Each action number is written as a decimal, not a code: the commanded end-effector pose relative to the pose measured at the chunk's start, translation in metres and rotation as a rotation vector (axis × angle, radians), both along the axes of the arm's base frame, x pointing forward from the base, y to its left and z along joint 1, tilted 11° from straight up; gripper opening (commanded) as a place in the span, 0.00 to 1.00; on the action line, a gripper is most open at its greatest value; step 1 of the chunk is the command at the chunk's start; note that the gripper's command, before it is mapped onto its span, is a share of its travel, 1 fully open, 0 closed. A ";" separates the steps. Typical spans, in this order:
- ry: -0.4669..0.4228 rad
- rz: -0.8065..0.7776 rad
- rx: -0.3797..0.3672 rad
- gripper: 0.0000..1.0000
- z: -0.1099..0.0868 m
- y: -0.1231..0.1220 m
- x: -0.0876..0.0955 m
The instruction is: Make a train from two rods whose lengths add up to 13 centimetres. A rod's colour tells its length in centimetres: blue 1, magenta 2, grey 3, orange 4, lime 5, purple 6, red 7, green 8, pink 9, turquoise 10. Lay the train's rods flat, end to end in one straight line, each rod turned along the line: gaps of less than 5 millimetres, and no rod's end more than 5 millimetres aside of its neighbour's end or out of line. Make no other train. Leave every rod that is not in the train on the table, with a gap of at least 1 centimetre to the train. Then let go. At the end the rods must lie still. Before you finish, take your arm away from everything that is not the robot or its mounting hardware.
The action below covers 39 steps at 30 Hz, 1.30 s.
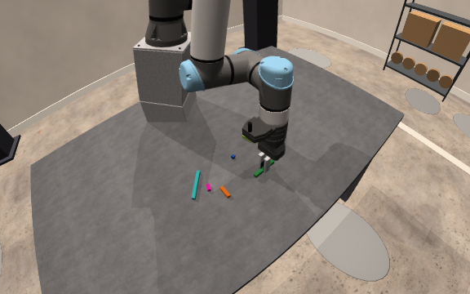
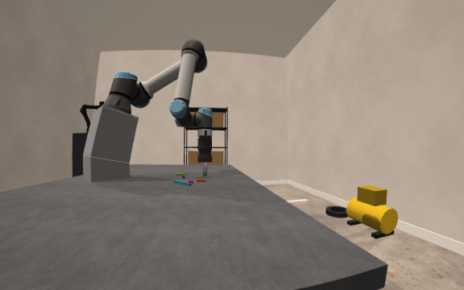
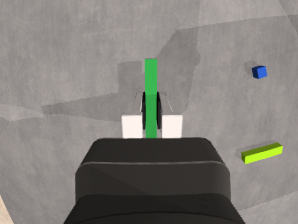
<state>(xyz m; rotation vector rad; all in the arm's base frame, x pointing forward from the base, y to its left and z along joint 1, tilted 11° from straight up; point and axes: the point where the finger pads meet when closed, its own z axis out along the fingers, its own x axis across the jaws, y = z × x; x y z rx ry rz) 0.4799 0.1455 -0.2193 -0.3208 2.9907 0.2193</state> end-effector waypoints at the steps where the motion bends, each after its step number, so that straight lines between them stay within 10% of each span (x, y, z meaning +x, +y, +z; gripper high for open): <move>1: -0.002 0.000 0.000 0.24 0.016 -0.003 -0.001; 20: -0.002 0.000 0.000 0.24 0.083 -0.013 -0.009; 39: -0.002 0.000 0.000 0.24 0.089 -0.014 -0.009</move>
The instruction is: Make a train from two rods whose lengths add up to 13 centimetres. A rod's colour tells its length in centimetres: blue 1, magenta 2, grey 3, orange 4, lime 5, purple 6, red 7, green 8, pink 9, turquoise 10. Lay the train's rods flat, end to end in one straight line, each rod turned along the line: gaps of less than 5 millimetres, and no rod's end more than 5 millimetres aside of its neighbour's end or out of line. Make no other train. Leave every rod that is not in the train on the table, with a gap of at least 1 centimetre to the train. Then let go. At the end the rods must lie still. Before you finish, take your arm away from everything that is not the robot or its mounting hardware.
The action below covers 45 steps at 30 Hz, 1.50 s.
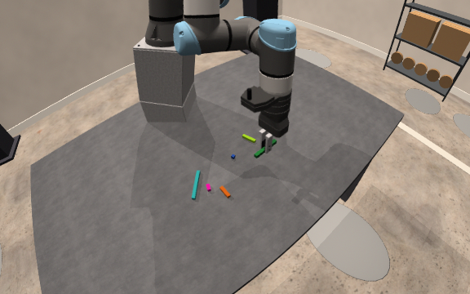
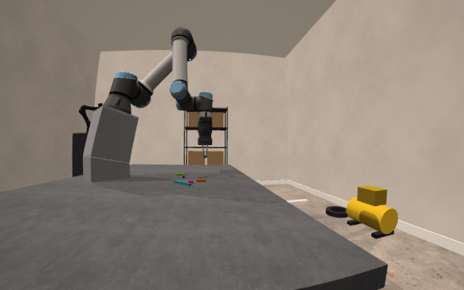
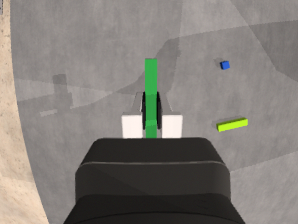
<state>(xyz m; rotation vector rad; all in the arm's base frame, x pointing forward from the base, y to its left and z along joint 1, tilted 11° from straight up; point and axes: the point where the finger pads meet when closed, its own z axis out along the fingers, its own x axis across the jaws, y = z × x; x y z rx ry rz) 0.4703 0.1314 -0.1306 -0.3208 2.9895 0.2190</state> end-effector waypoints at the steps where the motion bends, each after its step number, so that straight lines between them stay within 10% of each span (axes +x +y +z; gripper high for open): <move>1: -0.001 0.000 0.000 0.24 0.000 0.000 0.000; 17: 0.023 -0.150 0.017 0.24 0.000 0.005 -0.009; 45: 0.159 -1.003 0.113 0.24 0.000 0.041 -0.062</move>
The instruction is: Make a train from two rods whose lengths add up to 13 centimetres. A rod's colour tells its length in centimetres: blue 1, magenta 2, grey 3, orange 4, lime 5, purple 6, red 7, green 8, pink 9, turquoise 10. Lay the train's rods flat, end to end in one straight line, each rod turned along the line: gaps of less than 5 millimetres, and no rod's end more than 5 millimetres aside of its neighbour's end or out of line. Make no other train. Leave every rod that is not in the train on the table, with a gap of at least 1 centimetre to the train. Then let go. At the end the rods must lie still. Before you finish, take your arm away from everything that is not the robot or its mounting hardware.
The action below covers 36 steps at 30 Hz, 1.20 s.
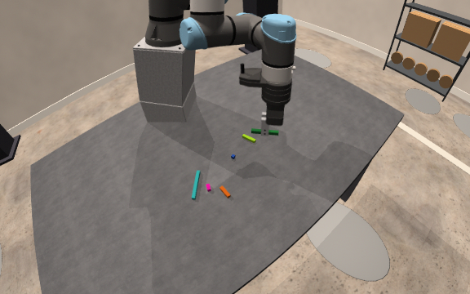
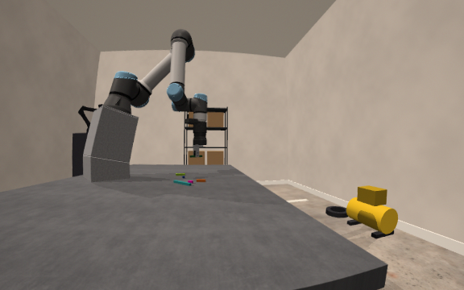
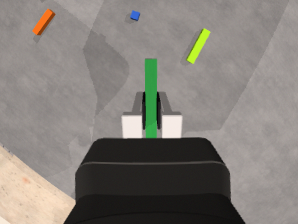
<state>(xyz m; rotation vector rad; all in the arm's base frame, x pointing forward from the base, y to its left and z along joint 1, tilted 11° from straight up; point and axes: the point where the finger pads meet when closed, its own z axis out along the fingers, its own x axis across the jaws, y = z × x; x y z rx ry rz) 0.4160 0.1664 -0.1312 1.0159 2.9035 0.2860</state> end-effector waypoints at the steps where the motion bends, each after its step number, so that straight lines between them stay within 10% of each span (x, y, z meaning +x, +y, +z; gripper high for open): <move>1: 0.025 -0.164 0.019 0.24 0.001 0.008 -0.009; 36: 0.073 -0.466 0.053 0.24 0.002 0.024 -0.026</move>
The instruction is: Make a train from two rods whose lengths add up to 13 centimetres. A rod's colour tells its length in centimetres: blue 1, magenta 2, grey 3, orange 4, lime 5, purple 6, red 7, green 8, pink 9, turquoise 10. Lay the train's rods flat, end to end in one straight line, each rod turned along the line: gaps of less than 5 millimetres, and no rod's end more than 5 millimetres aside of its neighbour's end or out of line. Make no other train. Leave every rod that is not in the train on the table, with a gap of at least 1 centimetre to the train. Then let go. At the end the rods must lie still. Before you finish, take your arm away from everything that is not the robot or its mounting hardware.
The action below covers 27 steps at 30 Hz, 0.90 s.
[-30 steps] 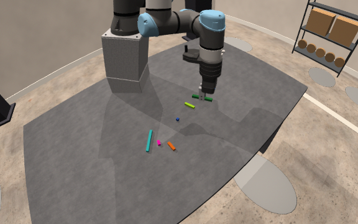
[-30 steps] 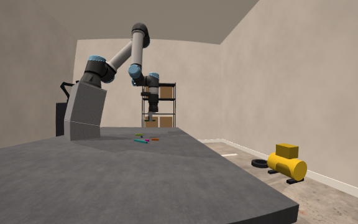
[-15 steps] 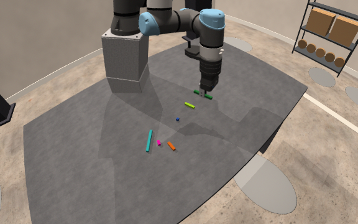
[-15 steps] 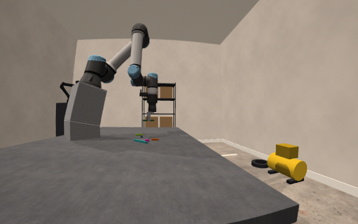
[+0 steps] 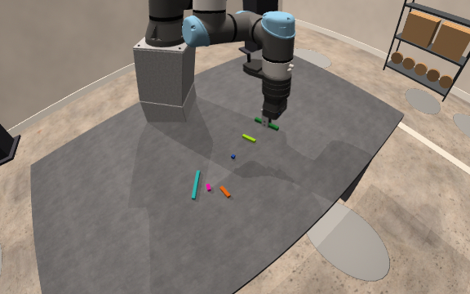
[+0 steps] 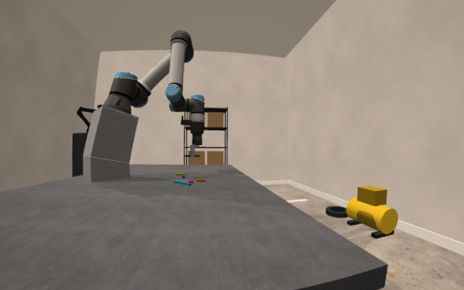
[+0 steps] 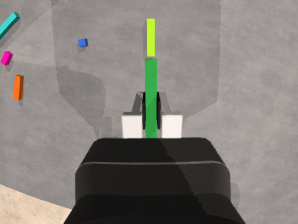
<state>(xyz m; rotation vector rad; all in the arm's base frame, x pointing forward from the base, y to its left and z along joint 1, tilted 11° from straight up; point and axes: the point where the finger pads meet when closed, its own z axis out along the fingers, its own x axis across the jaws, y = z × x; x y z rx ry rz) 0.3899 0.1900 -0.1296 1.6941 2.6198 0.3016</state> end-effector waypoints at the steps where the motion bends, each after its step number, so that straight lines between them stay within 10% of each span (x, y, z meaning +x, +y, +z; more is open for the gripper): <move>1: -0.001 0.000 0.000 0.24 0.000 0.000 0.000; 27: -0.001 0.000 0.000 0.24 -0.061 0.010 0.007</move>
